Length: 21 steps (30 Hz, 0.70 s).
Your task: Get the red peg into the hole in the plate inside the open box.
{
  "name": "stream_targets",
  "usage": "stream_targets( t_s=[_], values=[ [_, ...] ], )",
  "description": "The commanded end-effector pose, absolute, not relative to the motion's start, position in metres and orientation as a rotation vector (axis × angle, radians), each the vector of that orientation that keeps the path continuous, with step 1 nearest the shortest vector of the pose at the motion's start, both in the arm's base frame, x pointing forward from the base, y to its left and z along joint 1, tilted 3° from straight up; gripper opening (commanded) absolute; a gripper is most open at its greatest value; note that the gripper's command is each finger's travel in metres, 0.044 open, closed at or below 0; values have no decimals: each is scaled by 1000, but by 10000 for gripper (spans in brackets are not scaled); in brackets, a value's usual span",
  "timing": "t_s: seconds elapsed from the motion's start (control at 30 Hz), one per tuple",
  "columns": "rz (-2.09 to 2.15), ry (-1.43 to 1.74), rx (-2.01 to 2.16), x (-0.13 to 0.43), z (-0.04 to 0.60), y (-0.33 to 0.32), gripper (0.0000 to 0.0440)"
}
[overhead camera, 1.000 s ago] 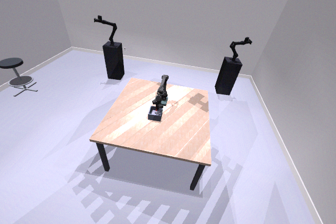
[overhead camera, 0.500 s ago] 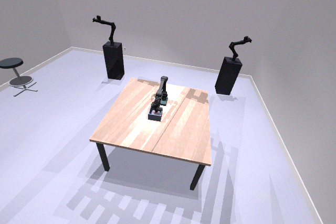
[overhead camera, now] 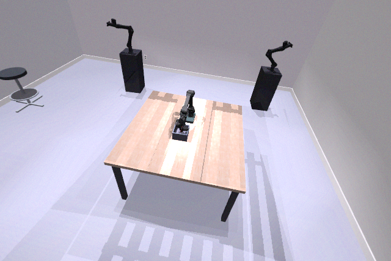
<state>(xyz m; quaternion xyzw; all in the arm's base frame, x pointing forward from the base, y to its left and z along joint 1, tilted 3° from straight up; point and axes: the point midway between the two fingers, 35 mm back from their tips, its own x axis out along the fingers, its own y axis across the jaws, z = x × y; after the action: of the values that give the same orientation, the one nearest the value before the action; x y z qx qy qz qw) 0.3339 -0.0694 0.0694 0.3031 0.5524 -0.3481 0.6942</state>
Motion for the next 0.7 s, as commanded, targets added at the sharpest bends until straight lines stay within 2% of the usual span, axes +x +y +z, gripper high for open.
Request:
stream_targets(
  t_s=[0.0,0.67],
  values=[
    [-764,1253,649,339,73,-70,139],
    [-712,1284,586,368,85,-85,109]
  ],
)
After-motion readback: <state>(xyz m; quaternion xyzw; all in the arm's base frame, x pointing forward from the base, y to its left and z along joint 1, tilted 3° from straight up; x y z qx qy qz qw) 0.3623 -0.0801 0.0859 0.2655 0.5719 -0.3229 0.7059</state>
